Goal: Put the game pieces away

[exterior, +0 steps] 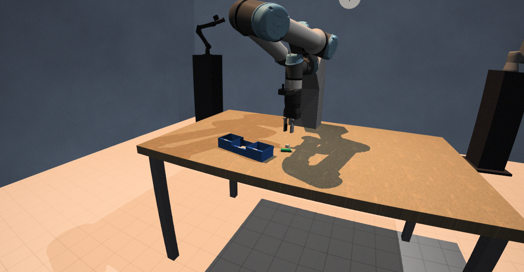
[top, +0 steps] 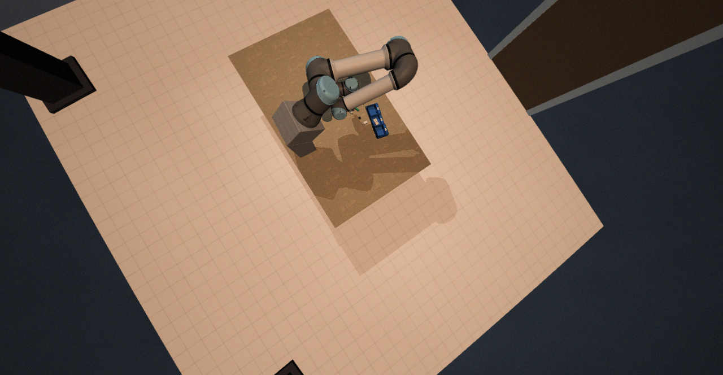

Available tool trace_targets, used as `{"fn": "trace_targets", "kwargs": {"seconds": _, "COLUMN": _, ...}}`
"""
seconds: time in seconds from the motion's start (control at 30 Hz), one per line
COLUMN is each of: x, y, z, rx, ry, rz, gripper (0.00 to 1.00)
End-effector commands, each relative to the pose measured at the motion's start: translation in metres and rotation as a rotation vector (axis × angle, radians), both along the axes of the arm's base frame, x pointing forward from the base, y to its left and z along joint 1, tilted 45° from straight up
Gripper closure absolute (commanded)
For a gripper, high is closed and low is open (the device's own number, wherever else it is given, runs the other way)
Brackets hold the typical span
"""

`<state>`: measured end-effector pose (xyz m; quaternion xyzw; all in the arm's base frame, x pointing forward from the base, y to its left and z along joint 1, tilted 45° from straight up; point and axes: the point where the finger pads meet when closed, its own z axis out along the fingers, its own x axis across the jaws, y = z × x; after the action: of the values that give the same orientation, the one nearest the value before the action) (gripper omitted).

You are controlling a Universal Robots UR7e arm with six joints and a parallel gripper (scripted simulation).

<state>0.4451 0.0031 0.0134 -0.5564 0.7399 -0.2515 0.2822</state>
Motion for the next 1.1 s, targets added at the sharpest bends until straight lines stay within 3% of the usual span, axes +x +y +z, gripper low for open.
{"fn": "trace_targets", "kwargs": {"seconds": 0.0, "x": 0.0, "y": 0.0, "z": 0.0, "rx": -0.001, "ry": -0.006, "rz": -0.013, "gripper": 0.36}}
{"fn": "trace_targets", "kwargs": {"seconds": 0.83, "x": 0.0, "y": 0.0, "z": 0.0, "rx": -0.001, "ry": -0.006, "rz": -0.012, "gripper": 0.36}}
{"fn": "trace_targets", "kwargs": {"seconds": 1.07, "x": 0.02, "y": -0.002, "z": -0.02, "rx": -0.001, "ry": -0.006, "rz": -0.013, "gripper": 0.36}}
